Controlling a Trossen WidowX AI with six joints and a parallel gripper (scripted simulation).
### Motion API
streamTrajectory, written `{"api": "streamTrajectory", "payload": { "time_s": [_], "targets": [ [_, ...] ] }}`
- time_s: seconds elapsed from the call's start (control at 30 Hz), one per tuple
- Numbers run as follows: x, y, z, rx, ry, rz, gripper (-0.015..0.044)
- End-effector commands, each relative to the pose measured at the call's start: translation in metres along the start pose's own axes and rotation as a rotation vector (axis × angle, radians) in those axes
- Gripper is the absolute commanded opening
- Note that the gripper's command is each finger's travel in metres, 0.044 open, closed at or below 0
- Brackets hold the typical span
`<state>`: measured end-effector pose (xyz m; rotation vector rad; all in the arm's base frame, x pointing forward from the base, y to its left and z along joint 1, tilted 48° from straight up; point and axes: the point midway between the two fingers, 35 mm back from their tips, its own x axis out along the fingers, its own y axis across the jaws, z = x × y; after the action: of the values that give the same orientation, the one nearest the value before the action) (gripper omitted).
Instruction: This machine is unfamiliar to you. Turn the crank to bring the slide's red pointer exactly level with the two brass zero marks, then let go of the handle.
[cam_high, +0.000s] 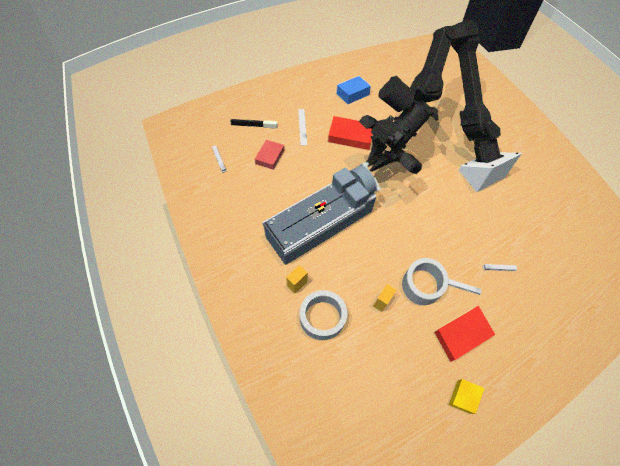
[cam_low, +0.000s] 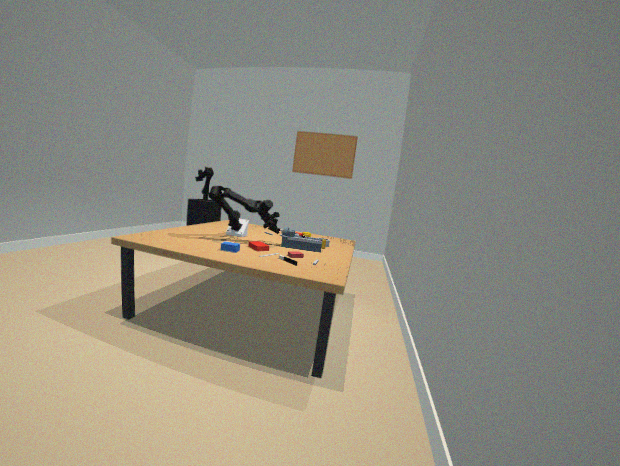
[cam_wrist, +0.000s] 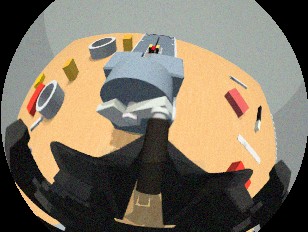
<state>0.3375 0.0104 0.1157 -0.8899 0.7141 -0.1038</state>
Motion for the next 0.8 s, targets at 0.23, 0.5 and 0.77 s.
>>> {"api": "streamTrajectory", "payload": {
  "time_s": [0.23,0.5,0.77],
  "targets": [
    [-0.009,0.013,0.009,0.000,-0.009,0.004,0.0000],
    [-0.011,0.020,0.010,0.000,-0.009,0.005,0.0000],
    [-0.011,0.025,0.010,0.000,-0.009,0.005,0.0000]
  ]
}}
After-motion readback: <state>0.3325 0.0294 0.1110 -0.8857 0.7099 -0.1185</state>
